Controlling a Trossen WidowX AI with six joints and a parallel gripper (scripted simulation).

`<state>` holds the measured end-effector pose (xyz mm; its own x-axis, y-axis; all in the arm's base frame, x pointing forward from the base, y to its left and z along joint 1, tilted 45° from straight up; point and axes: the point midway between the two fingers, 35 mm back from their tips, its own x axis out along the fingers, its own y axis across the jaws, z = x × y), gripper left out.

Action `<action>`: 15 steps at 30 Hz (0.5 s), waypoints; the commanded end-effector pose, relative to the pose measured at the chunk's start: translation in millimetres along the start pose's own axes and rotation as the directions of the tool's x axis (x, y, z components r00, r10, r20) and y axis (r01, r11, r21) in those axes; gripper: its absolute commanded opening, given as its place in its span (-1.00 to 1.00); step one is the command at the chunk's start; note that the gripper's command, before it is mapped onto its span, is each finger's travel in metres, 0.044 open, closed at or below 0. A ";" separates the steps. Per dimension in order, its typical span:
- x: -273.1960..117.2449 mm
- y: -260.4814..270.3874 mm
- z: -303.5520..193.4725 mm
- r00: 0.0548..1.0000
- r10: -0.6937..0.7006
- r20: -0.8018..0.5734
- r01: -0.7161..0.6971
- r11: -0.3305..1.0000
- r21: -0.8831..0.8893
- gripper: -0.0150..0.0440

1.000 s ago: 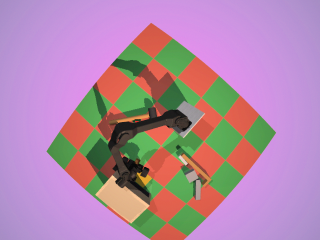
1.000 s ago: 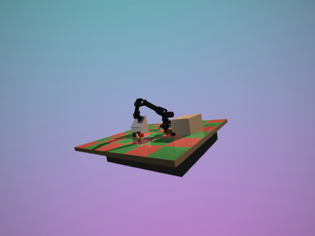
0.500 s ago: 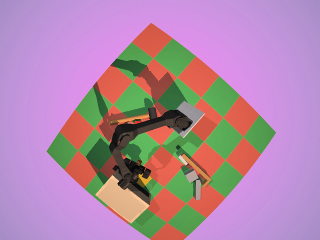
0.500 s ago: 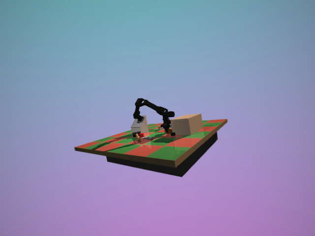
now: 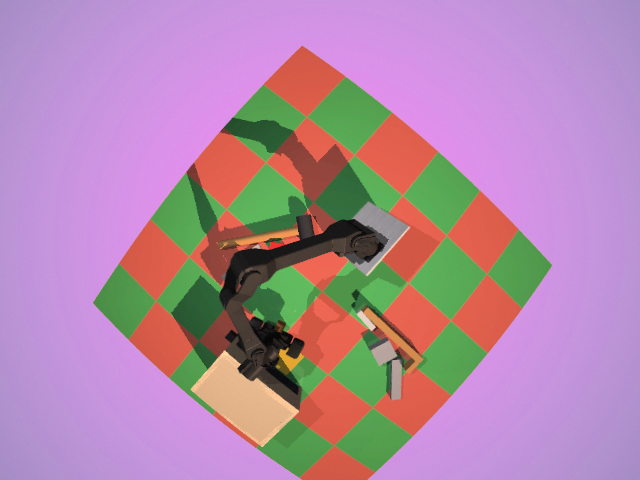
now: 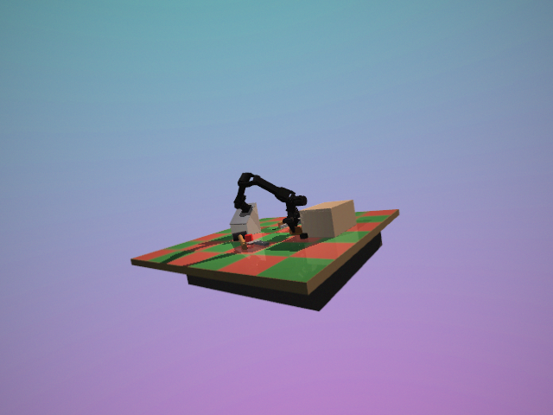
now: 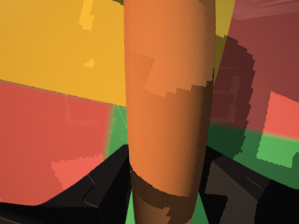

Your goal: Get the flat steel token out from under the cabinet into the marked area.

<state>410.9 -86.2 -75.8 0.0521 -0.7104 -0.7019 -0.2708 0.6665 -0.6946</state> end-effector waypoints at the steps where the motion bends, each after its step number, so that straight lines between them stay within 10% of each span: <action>1: 0.9 2.8 -3.3 1.000 0.010 0.000 -0.010 1.000 0.000 -0.49; 15: 1.0 1.2 -15.7 1.000 0.010 0.000 -0.010 1.000 -0.001 -0.49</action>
<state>401.8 -88.5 -73.8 0.0550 -0.7055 -0.7066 -0.2634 0.6723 -0.6918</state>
